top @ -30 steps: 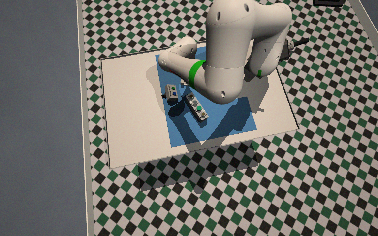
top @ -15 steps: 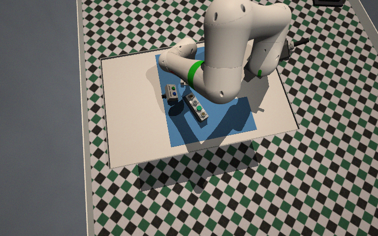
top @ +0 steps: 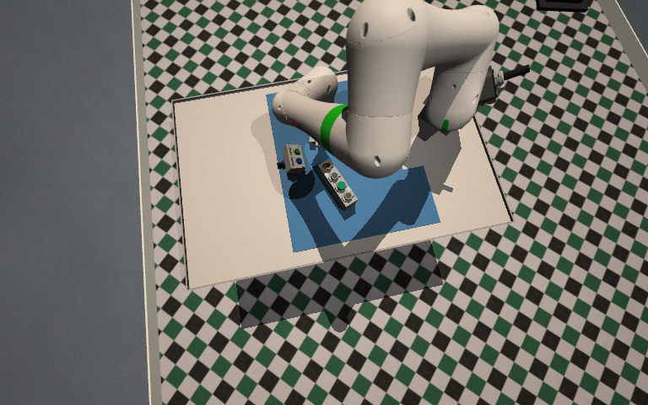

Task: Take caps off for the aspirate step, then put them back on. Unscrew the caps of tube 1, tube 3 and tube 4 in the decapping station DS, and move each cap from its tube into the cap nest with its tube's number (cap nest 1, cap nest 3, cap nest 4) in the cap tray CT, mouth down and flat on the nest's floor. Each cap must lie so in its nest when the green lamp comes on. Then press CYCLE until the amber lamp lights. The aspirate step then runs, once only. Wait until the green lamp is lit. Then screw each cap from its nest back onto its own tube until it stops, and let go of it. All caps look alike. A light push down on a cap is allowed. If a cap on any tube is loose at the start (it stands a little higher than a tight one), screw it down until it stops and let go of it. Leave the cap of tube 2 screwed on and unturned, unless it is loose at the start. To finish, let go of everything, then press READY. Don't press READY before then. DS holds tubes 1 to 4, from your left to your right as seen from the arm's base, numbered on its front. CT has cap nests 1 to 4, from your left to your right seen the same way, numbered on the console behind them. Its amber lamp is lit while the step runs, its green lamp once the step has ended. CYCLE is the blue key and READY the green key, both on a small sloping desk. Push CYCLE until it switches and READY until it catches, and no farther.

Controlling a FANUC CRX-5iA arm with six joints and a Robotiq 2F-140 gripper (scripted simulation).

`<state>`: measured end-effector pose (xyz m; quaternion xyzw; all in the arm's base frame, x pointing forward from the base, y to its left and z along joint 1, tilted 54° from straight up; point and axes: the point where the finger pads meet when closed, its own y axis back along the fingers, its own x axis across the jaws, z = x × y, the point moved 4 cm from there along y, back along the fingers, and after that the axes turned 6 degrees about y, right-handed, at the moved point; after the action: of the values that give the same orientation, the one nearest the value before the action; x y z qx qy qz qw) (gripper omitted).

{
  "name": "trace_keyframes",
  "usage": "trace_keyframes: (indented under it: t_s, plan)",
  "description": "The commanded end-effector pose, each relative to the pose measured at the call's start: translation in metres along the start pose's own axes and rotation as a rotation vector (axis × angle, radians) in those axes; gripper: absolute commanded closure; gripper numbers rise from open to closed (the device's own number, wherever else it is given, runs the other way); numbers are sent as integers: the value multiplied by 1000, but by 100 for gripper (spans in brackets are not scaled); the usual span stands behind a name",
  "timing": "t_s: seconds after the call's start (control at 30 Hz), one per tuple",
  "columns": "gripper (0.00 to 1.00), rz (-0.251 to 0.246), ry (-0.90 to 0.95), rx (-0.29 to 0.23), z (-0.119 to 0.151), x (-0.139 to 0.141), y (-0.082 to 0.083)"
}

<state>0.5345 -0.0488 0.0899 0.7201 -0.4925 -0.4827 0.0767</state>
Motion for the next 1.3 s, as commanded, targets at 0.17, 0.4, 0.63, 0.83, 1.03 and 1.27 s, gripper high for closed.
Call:
trace_keyframes:
  t_s: [0.17,0.4,0.63,0.83,1.03,1.27]
  plan:
    - [100,0,0,0,0,0,0]
    - [100,0,0,0,0,0,0]
    - [100,0,0,0,0,0,15]
    - [100,0,0,0,0,0,35]
    - [100,0,0,0,0,0,65]
    - [100,0,0,0,0,0,100]
